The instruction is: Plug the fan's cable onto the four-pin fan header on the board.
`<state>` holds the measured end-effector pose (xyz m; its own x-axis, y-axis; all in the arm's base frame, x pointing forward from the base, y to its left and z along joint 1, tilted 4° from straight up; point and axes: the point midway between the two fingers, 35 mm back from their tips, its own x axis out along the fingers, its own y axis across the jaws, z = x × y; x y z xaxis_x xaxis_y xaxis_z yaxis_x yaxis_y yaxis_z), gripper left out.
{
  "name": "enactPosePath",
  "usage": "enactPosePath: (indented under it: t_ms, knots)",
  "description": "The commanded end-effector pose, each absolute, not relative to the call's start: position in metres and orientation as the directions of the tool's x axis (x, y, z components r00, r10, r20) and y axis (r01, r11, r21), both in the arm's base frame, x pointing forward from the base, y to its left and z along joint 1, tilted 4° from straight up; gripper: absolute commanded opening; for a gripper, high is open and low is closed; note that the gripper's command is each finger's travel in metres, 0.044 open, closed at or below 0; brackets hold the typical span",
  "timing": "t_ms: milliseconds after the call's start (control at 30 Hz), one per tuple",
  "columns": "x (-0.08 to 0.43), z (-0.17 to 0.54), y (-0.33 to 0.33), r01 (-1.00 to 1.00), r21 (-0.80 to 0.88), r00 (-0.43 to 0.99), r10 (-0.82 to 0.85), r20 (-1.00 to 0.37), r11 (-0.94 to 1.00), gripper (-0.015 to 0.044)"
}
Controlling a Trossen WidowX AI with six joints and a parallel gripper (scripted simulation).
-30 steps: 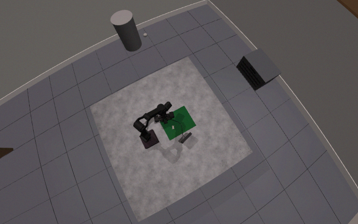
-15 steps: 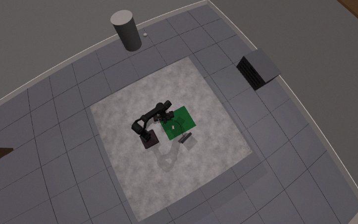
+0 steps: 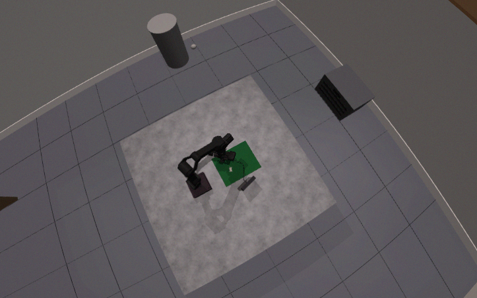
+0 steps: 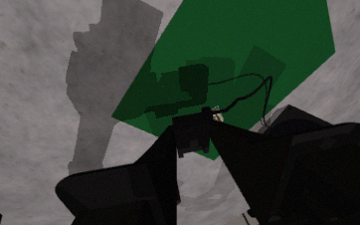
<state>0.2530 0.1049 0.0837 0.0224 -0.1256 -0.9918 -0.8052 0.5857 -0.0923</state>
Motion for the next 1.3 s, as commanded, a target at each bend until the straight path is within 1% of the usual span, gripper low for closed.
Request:
enactPosePath:
  t_ms: [0, 333, 633, 933, 1267]
  knots:
    - [0.260, 0.085, 0.106, -0.727, -0.090, 0.023, -0.107, -0.994, 0.680, 0.0000]
    - [0.279, 0.086, 0.103, -0.452, -0.075, 0.025, -0.071, -0.997, 0.889, 0.0000]
    - [0.297, 0.088, 0.100, -0.159, -0.043, 0.030, -0.039, -0.999, 0.986, 0.0000]
    - [0.314, 0.089, 0.095, 0.150, -0.002, 0.038, -0.007, -0.999, 0.989, 0.0000]
    - [0.333, 0.090, 0.087, 0.473, 0.047, 0.050, 0.027, -0.998, 0.880, 0.0000]
